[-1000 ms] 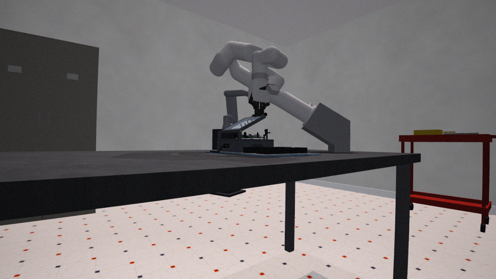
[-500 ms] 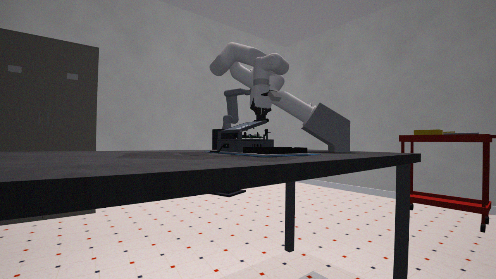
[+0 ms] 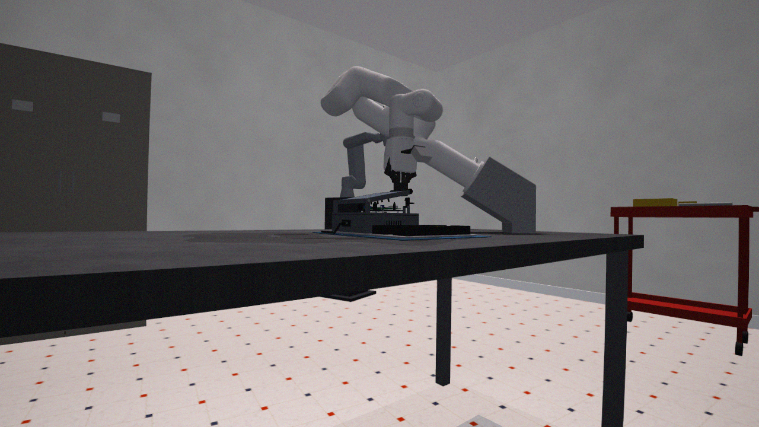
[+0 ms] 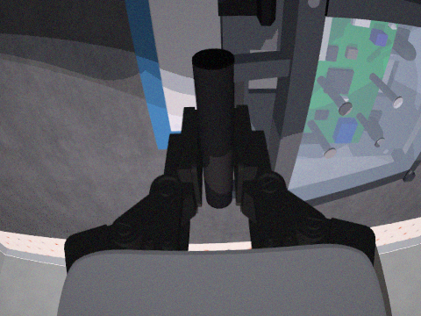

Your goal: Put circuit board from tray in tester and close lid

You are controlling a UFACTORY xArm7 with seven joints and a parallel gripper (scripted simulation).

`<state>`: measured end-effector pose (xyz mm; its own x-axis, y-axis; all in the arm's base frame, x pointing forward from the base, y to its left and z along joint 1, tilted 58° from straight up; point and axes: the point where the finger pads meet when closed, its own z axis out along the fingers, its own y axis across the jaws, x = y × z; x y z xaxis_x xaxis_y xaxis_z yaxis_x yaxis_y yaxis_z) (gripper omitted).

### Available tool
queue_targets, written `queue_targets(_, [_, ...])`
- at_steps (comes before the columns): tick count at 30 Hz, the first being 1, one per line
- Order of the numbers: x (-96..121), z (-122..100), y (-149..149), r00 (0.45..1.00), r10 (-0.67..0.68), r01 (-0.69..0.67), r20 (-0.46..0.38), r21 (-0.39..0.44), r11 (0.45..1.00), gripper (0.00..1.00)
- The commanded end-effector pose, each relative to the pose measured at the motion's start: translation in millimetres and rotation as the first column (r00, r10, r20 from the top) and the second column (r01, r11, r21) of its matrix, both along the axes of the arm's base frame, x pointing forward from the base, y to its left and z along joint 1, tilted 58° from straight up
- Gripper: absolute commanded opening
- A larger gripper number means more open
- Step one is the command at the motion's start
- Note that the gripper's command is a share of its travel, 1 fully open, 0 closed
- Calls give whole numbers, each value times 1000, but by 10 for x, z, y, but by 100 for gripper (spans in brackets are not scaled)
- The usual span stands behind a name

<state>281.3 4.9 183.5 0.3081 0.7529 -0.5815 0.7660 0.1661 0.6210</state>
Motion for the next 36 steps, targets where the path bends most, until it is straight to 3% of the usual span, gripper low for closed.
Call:
queue_targets(1, [20,-27,-19,1000,2,-2,1,1,1000,0])
queue_targets(36, [141,-173,-180,1000,2,-2,1,1,1000,0])
